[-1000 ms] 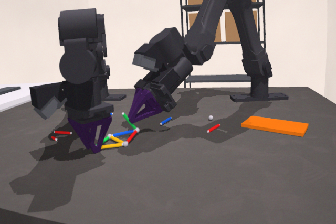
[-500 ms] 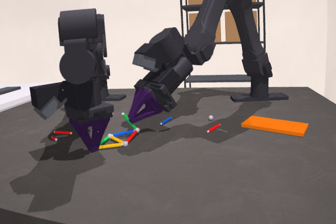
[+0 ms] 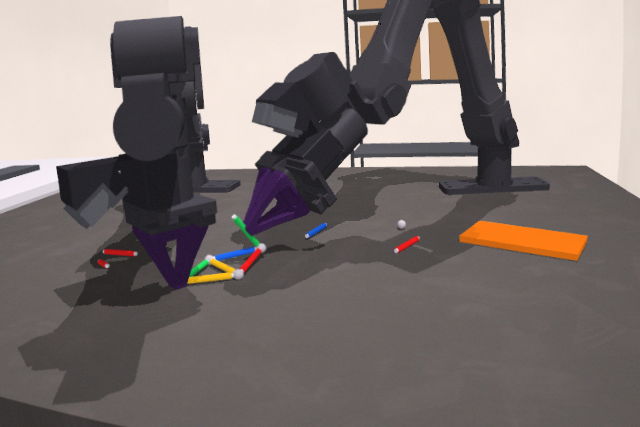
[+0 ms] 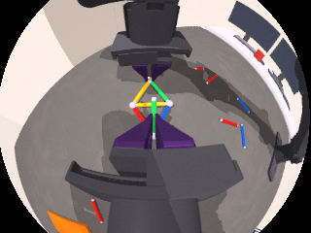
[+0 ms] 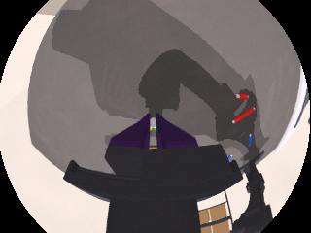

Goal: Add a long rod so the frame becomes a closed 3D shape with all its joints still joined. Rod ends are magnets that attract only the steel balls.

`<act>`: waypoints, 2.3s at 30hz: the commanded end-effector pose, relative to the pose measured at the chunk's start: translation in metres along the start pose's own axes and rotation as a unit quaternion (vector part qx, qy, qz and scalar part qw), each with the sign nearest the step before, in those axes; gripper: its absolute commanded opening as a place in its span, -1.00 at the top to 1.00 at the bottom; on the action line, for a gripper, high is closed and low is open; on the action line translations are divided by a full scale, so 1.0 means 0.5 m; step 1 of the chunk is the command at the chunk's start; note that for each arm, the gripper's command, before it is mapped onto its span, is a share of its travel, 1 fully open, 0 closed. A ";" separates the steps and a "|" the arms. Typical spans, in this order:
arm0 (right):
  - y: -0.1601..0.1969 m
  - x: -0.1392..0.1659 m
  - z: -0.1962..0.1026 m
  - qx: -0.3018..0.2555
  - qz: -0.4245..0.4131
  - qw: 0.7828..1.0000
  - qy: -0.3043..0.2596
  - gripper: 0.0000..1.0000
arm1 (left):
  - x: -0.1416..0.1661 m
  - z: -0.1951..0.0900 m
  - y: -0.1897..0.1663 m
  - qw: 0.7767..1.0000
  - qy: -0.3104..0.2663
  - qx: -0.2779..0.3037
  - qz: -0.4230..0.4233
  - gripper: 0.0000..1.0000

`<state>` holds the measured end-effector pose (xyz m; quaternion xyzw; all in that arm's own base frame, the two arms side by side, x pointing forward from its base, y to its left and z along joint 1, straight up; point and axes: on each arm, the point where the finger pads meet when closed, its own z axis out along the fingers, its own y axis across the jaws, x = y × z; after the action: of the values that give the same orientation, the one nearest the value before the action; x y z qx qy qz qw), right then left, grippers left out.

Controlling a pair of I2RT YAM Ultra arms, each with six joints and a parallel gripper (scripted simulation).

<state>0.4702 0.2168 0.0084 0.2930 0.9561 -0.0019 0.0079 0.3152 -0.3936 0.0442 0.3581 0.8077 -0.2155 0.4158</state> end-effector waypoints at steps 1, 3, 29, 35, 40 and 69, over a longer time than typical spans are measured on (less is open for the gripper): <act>0.012 0.002 -0.032 -0.017 -0.001 1.000 -0.002 1.00 | -0.013 -0.003 -0.001 1.000 -0.008 0.000 0.000 1.00; 0.014 0.004 -0.036 -0.020 -0.002 1.000 -0.002 1.00 | -0.013 -0.003 -0.001 1.000 -0.008 0.000 0.000 1.00; 0.018 0.042 -0.097 -0.027 -0.003 1.000 -0.004 1.00 | -0.013 -0.003 -0.001 1.000 -0.008 0.000 0.000 1.00; 0.011 0.053 -0.108 -0.022 -0.003 1.000 -0.001 1.00 | -0.013 -0.003 -0.001 1.000 -0.008 0.000 0.000 1.00; 0.000 0.039 -0.115 -0.023 0.001 1.000 0.000 1.00 | -0.013 -0.003 -0.001 1.000 -0.008 0.000 0.000 1.00; 0.006 0.102 -0.134 -0.022 -0.007 1.000 0.012 1.00 | -0.013 -0.003 -0.001 1.000 -0.008 0.000 0.000 1.00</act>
<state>0.4345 0.2430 0.0616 0.2871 0.9578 0.0146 -0.0010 0.3145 -0.3928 0.0426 0.3589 0.8094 -0.2139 0.4127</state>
